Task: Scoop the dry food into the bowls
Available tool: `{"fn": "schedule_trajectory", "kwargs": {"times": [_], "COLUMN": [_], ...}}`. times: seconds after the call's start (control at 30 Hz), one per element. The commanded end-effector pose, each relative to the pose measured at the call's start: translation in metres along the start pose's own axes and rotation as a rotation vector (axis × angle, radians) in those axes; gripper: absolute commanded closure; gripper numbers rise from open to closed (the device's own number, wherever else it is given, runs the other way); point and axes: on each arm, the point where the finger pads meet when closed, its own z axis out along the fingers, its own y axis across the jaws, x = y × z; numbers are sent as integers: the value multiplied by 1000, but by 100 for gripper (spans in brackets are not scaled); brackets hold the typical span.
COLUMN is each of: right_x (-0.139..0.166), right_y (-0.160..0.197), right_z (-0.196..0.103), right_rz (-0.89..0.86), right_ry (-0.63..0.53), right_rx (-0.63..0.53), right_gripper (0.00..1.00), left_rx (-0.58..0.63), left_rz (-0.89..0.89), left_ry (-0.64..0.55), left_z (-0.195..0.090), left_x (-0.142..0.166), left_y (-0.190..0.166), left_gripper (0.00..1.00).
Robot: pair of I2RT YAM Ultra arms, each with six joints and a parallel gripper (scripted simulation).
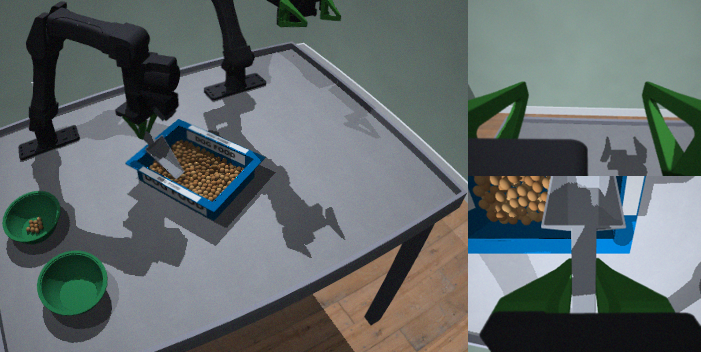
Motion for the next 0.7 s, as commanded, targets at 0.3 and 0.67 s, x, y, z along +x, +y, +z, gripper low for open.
{"fn": "schedule_trajectory", "kwargs": {"times": [0.3,0.67], "right_x": [11,-1], "right_y": [4,6], "right_z": [-1,-17], "right_rz": [0,3], "right_ry": [-39,-90], "right_rx": [-9,-23], "right_gripper": [100,100], "left_rx": [0,0], "left_rz": [0,0], "left_ry": [-55,-55], "left_z": [-5,-5], "left_x": [-21,-21], "left_y": [0,0], "left_gripper": [0,0]}}
